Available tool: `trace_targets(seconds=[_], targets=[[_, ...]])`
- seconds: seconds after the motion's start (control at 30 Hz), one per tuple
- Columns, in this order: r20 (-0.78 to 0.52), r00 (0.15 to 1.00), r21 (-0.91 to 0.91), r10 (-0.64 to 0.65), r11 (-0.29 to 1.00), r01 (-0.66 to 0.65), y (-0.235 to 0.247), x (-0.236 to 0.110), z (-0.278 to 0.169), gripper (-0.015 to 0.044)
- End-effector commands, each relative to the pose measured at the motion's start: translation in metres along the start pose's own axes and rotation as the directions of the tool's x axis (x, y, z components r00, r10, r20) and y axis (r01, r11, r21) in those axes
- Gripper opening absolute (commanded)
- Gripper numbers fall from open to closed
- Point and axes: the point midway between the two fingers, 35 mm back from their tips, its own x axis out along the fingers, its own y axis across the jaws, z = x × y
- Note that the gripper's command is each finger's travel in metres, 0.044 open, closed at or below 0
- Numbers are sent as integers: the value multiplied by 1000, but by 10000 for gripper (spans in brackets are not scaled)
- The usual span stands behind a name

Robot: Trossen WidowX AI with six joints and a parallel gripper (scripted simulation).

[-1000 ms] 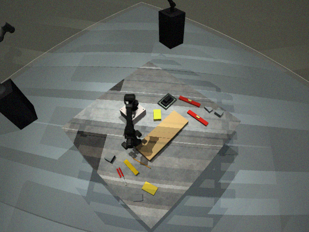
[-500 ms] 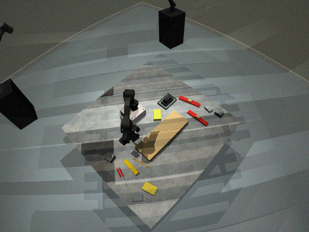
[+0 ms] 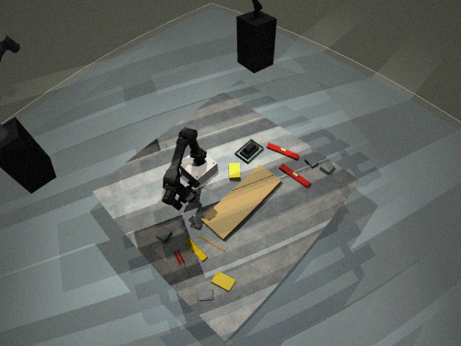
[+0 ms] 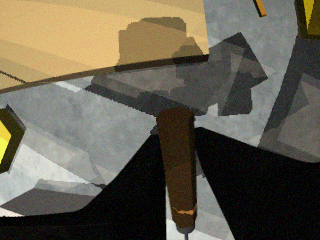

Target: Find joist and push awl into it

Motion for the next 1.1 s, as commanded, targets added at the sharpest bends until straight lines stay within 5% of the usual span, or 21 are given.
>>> trace_targets(seconds=[0.0, 0.37, 0.77, 0.97, 1.07], targets=[[88, 996, -14, 25, 1000, -24, 6, -7, -4, 0], [404, 914, -55, 23, 998, -1, 14, -40, -15, 0], [702, 706, -40, -95, 984, 172, 19, -88, -27, 0], [784, 600, -4, -160, 965, 263, 20, -107, -34, 0], [745, 655, -28, -131, 974, 227, 19, -95, -29, 0]])
